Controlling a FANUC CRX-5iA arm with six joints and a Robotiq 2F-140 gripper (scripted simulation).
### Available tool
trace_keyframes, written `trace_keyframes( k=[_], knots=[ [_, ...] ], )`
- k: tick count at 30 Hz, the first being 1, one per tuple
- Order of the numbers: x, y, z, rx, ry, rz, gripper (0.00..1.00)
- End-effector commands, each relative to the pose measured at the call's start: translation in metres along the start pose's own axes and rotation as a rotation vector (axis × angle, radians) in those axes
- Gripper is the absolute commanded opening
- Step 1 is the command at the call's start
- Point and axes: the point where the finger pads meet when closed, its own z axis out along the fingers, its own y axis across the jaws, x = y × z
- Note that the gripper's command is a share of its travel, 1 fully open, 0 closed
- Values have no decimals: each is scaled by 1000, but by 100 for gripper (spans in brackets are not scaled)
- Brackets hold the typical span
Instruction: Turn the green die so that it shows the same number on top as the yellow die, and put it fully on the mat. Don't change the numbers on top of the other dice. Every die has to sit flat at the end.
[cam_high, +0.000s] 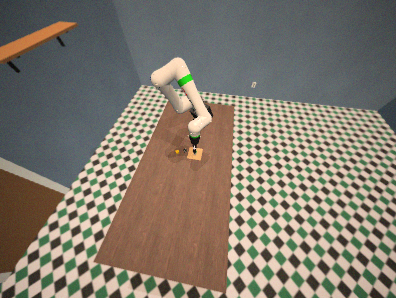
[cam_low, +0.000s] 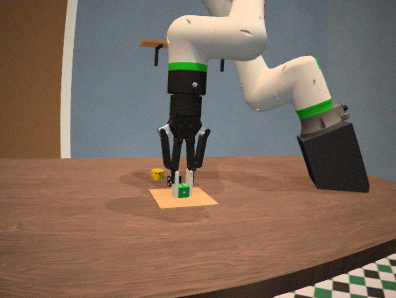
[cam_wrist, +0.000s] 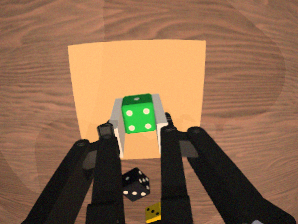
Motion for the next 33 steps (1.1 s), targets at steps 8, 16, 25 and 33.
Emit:
trace_keyframes(
  k=[8, 16, 25, 33],
  knots=[
    [0, 0, 0, 0, 0, 0, 21],
    [0, 0, 0, 0, 0, 0, 26],
    [0, 0, 0, 0, 0, 0, 28],
    [0, 0, -5, 0, 0, 0, 28]
  ],
)
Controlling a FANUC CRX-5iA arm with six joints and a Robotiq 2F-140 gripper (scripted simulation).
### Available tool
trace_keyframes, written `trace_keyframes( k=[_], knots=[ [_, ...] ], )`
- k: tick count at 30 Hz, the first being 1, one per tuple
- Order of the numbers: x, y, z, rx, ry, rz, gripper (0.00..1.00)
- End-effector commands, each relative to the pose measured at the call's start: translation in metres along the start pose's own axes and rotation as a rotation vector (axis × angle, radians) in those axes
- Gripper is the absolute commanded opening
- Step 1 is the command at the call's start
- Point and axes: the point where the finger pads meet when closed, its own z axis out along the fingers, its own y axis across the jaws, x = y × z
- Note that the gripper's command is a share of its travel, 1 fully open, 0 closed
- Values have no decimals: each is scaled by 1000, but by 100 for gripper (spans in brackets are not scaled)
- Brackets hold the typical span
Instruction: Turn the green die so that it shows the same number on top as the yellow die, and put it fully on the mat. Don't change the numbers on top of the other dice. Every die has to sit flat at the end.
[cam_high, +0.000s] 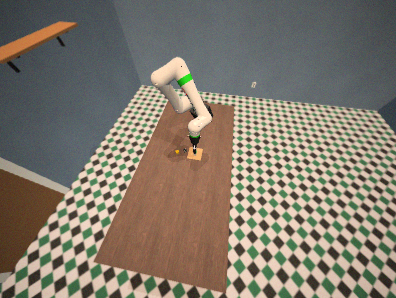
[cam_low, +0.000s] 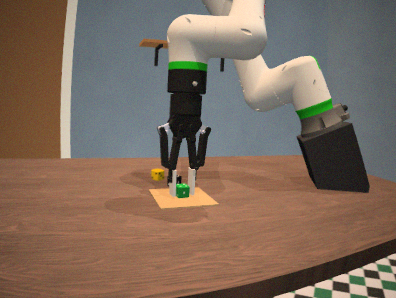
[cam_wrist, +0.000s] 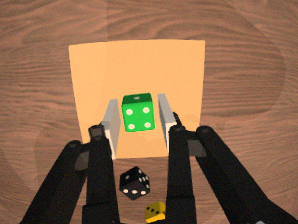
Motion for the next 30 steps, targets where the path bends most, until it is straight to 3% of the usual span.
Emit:
trace_keyframes(
  k=[1, 19, 28, 29, 30],
  knots=[
    [0, 0, -5, 0, 0, 0, 28],
    [0, 0, -80, 0, 0, 0, 28],
    [0, 0, -88, 0, 0, 0, 28],
    [0, 0, -88, 0, 0, 0, 100],
    [0, 0, -88, 0, 0, 0, 100]
  ],
)
